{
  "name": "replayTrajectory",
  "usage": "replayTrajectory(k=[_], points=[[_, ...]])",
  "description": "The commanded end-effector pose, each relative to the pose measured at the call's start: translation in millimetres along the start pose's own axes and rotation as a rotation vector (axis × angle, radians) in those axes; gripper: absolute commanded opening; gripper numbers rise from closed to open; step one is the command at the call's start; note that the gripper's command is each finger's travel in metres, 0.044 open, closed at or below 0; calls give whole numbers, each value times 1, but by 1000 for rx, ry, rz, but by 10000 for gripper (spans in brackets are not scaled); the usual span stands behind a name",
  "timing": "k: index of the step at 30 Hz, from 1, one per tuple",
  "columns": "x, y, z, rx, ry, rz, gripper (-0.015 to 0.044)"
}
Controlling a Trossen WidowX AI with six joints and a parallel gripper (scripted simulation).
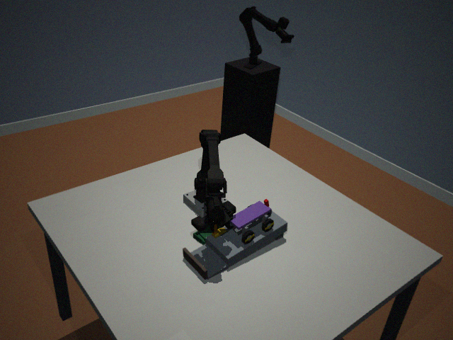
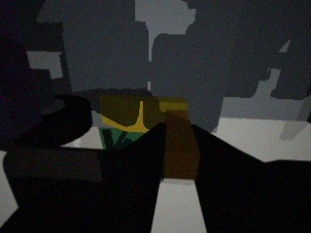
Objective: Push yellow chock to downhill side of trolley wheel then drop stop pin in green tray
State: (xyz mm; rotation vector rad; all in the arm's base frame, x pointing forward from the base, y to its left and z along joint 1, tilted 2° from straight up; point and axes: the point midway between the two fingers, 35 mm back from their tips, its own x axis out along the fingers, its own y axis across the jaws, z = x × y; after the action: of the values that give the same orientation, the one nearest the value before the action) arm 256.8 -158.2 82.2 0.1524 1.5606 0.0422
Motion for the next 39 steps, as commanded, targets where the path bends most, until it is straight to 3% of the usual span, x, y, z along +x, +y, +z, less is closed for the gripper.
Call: replayTrajectory(k=[1, 36, 39], points=[[-1, 6, 0, 0, -4, 6, 0], [0, 16, 0, 1, 0, -1, 0], [0, 16, 0, 1, 0, -1, 79]])
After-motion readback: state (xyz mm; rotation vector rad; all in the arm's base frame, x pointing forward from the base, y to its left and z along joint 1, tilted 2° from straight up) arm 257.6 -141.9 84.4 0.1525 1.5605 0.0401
